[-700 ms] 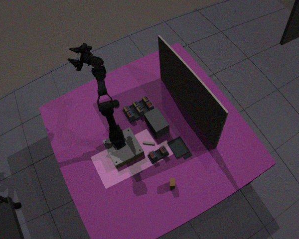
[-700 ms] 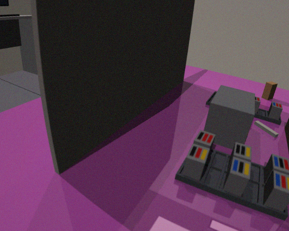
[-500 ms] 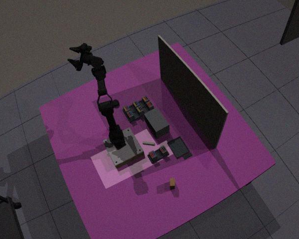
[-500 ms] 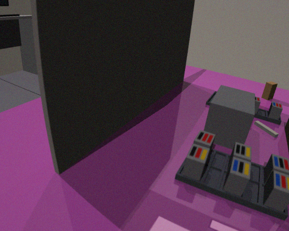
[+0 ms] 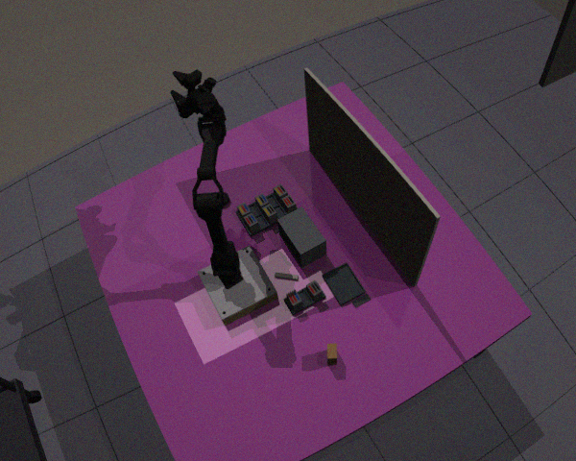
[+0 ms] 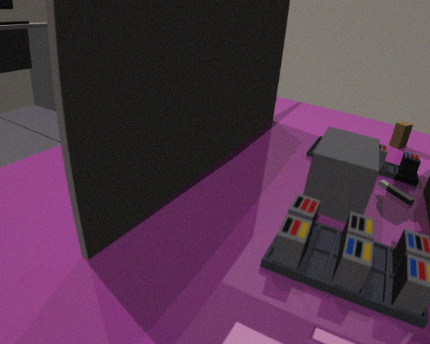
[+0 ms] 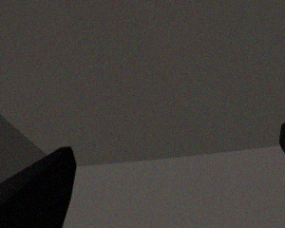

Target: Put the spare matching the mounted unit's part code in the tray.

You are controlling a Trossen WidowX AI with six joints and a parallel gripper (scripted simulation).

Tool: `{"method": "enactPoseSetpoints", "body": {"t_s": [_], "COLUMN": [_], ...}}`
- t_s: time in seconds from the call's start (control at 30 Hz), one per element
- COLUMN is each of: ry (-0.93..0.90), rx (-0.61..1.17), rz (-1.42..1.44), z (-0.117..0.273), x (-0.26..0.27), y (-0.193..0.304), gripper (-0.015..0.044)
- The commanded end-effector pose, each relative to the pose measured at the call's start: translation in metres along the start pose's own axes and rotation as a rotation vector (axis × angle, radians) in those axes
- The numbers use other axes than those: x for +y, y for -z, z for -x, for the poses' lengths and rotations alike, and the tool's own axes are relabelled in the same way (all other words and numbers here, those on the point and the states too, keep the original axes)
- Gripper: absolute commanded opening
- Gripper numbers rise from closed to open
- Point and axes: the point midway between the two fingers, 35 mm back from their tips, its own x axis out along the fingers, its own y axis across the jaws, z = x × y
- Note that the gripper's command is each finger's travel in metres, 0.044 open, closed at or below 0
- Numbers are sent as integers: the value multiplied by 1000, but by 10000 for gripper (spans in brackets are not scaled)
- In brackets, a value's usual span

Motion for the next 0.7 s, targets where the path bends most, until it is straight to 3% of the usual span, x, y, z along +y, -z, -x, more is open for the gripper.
{"method": "enactPoseSetpoints", "body": {"t_s": [0.0, 0.37, 0.67], "ry": [71, 450, 917], "rx": [-199, -706, -937], "rz": [70, 254, 285], "z": [26, 163, 312], "x": [-11, -42, -73], "y": [-59, -190, -225], "gripper": [440, 440, 440]}}
